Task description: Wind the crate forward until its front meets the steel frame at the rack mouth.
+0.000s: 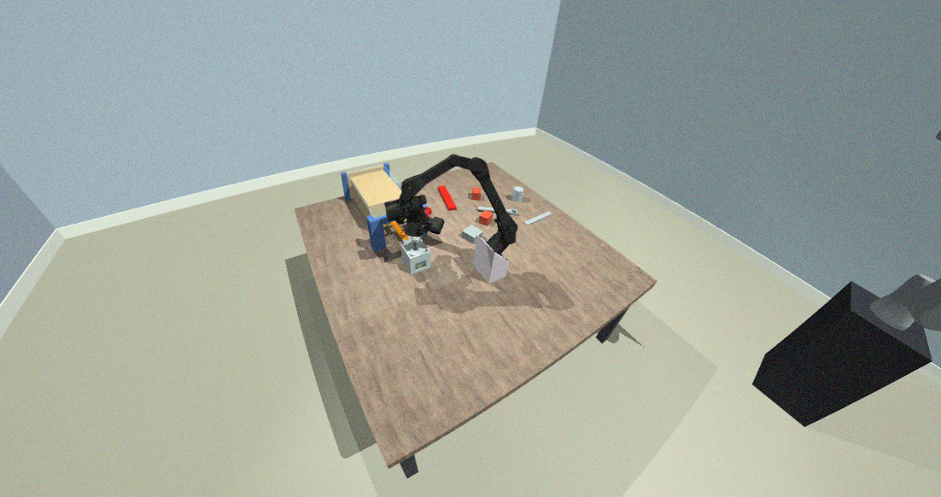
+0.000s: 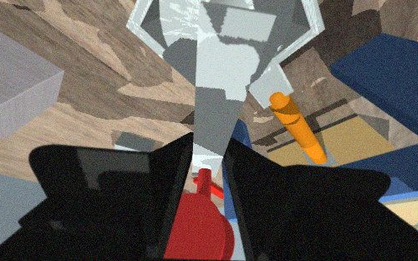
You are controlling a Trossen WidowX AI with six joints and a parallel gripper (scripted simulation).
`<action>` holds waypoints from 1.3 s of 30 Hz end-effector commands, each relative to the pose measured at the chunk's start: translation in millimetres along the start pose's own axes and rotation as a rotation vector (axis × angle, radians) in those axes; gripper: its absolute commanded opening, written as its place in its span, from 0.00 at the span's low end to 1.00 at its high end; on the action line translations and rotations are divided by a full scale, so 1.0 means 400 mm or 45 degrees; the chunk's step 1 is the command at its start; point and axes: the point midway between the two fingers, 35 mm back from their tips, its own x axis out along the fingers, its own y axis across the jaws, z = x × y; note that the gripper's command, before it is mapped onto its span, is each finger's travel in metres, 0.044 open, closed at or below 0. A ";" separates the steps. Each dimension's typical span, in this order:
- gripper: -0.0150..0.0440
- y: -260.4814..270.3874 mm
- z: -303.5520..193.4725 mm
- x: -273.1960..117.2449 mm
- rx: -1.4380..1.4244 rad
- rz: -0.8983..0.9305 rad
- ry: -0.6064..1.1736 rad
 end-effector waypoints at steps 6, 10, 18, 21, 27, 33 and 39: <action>0.25 0.000 0.001 0.005 -0.007 0.000 0.005; 0.25 -0.002 0.002 0.006 -0.008 0.000 0.005; 0.25 -0.004 0.005 0.010 -0.009 0.000 0.005; 0.25 -0.004 0.006 0.011 -0.009 0.000 0.005; 0.25 -0.005 0.007 0.014 -0.009 -0.001 0.005; 0.25 -0.005 0.008 0.016 -0.008 0.000 0.005; 0.25 -0.005 0.009 0.018 -0.008 0.000 0.005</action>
